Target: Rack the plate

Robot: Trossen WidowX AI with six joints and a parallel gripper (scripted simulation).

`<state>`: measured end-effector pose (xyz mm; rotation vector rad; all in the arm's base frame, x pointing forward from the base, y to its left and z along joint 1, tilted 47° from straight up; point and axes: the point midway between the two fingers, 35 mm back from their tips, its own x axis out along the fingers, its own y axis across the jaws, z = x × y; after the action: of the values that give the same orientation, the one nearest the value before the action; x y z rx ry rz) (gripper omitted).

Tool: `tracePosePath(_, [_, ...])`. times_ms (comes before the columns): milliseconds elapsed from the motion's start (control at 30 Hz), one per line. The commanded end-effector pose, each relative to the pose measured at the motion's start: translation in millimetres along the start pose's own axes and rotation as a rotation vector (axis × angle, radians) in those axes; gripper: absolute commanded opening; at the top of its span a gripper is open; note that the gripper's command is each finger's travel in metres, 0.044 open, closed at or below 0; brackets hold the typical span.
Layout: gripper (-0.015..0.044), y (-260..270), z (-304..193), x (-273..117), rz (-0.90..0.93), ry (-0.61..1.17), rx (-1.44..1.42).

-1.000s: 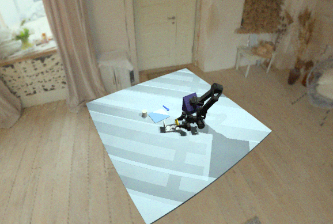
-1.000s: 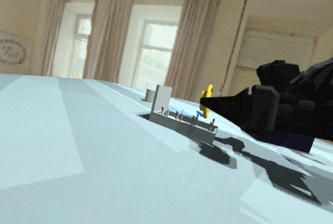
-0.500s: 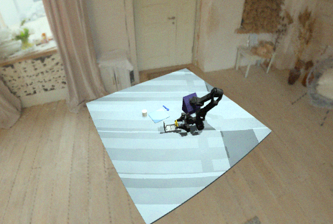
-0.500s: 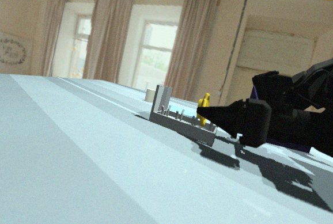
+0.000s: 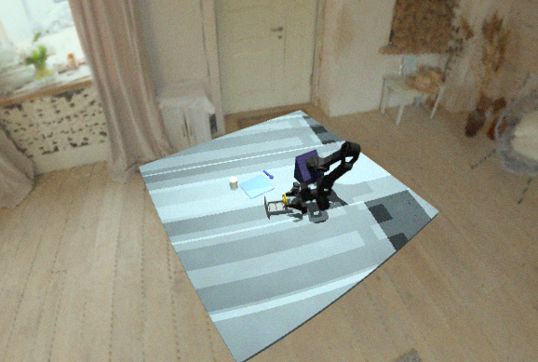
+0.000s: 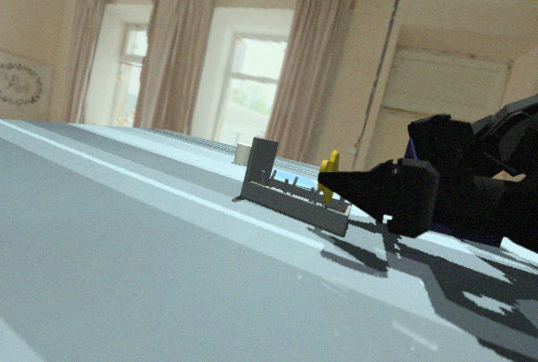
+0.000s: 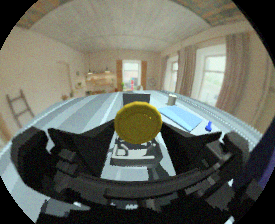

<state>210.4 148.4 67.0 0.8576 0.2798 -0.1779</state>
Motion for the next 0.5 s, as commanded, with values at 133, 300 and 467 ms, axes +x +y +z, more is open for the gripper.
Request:
tracePosePath(133, [0.04,0,0,0,0.0,0.0,-0.001])
tracePosePath(300, [0.04,0,0,0,0.0,0.0,-0.001])
tracePosePath(467, [0.04,5,16,2,-0.012,0.002,-0.003])
